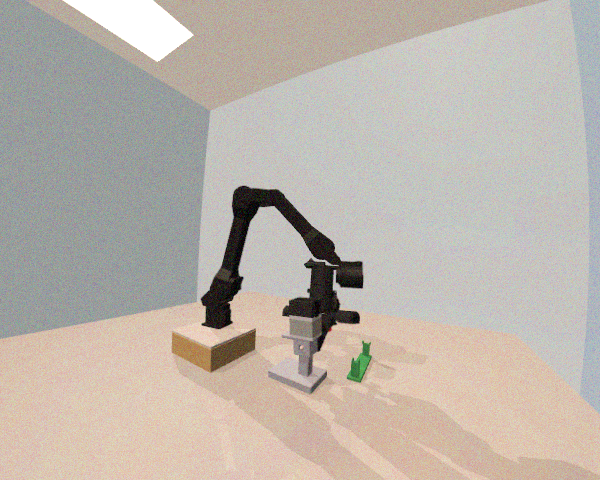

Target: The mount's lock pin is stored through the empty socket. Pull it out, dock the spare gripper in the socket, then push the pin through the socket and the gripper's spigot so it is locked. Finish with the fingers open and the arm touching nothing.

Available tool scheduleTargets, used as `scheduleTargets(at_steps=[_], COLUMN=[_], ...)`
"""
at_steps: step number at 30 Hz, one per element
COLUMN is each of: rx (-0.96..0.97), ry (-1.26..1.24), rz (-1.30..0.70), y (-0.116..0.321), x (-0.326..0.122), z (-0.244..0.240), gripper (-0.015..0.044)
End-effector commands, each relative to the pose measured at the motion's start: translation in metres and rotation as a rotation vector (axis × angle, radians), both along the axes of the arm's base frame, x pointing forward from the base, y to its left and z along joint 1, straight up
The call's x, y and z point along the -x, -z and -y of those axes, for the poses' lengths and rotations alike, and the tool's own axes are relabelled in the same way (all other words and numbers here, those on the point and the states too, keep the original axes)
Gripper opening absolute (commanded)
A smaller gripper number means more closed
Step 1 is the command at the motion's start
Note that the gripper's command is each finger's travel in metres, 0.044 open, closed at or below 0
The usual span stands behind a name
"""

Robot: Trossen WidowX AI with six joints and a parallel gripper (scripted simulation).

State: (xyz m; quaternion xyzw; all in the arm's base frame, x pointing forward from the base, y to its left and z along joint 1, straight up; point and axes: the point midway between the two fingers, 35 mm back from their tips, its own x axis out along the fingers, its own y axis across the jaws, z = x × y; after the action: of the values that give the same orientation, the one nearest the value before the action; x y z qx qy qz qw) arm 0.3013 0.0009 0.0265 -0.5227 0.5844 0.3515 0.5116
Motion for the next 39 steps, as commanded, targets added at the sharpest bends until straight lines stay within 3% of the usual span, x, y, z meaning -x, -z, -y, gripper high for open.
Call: scheduleTargets(at_steps=[1,9,17,39], rx=[0.005,0.005,0.001,0.002], ry=[-0.003,-0.003,0.001,-0.005], rz=[-0.003,-0.002,0.002,-0.024], y=[0.001,0.001,0.000,-0.032], x=[0.003,0.003,0.001,0.003], z=[0.003,0.004,0.003,-0.023], gripper=[0.0000,0.0000,0.0200,0.0200])
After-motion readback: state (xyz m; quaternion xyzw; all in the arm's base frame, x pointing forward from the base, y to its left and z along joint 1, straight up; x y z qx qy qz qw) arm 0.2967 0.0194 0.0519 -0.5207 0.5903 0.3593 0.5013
